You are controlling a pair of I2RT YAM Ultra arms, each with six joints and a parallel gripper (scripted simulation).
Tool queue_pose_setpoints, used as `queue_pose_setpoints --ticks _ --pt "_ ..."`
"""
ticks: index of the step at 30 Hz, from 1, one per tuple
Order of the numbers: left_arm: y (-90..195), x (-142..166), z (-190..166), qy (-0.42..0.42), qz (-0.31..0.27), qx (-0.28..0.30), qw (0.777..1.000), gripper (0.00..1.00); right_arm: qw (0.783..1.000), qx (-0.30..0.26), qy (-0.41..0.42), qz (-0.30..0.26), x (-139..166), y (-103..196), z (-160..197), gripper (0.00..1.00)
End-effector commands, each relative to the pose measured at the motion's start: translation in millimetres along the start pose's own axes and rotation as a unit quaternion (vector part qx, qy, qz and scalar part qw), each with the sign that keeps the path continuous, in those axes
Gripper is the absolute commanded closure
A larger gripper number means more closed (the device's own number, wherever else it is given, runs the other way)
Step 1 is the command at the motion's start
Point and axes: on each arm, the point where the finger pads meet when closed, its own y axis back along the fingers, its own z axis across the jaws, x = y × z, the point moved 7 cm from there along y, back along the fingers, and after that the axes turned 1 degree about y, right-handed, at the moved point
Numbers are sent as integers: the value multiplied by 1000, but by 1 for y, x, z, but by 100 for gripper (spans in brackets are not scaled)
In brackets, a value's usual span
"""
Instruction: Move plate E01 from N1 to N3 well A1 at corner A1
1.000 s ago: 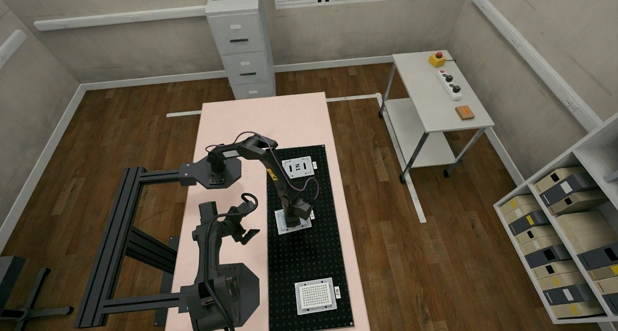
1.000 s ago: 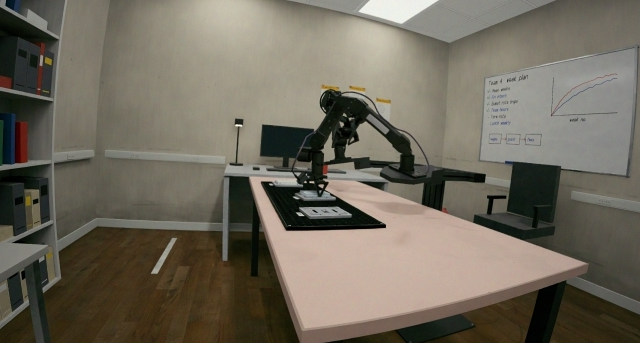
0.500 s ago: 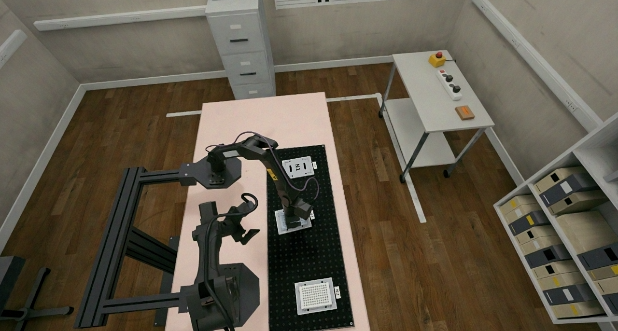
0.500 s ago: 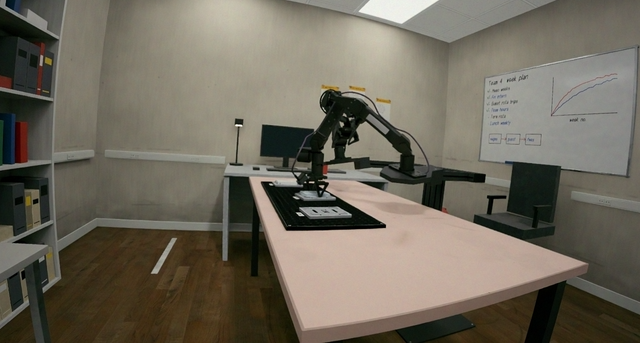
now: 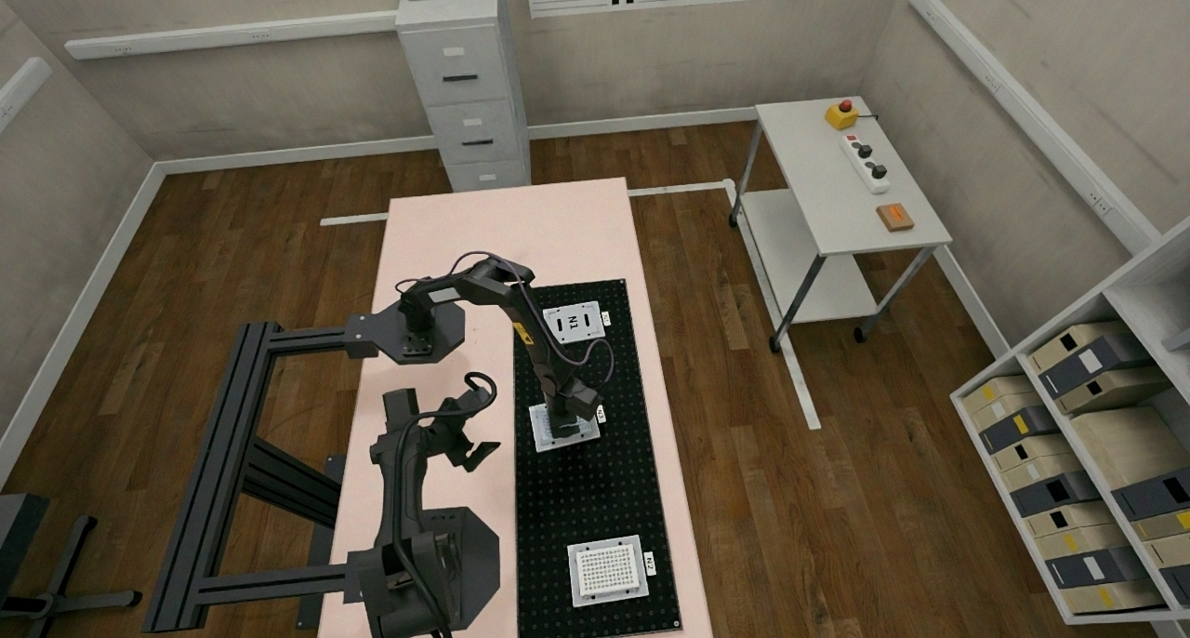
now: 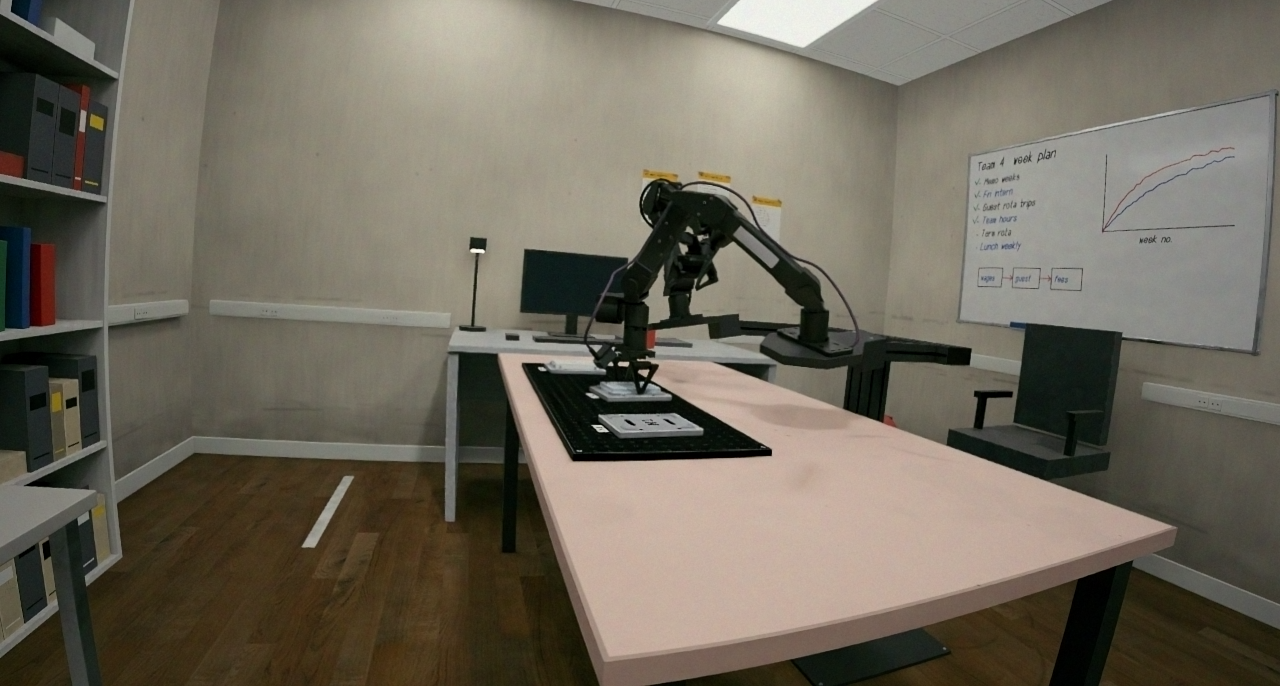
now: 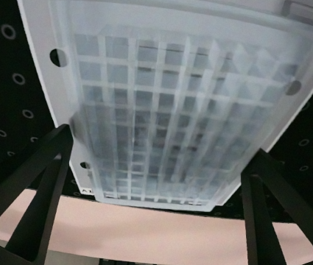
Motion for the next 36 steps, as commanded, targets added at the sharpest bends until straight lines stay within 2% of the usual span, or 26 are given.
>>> queue_pose_setpoints --ticks 1,7,13,23,27,30,32,36 --pt "27 -8 -5 -2 -23 12 1000 0 1000 1 -5 -13 -8 4 4 0" --pt "38 -8 -12 2 -22 12 1000 0 1000 1 -5 -13 -8 4 4 0" --pt "81 -8 -18 3 -25 16 1000 0 1000 1 -5 -13 -8 4 4 0" --pt "61 -1 -7 0 -2 1 1000 0 1000 1 -5 -13 -8 4 4 0" --pt "64 -7 -14 -27 -42 20 999 0 1000 1 -5 -13 -8 4 4 0" --pt "68 -11 -18 -66 -93 42 993 0 1000 1 -5 -13 -8 4 4 0" --pt "68 -11 -18 -66 -93 42 993 0 1000 1 -5 -13 -8 4 4 0" --pt "75 -2 -13 -126 -151 63 978 0 1000 1 -5 -13 -8 4 4 0"
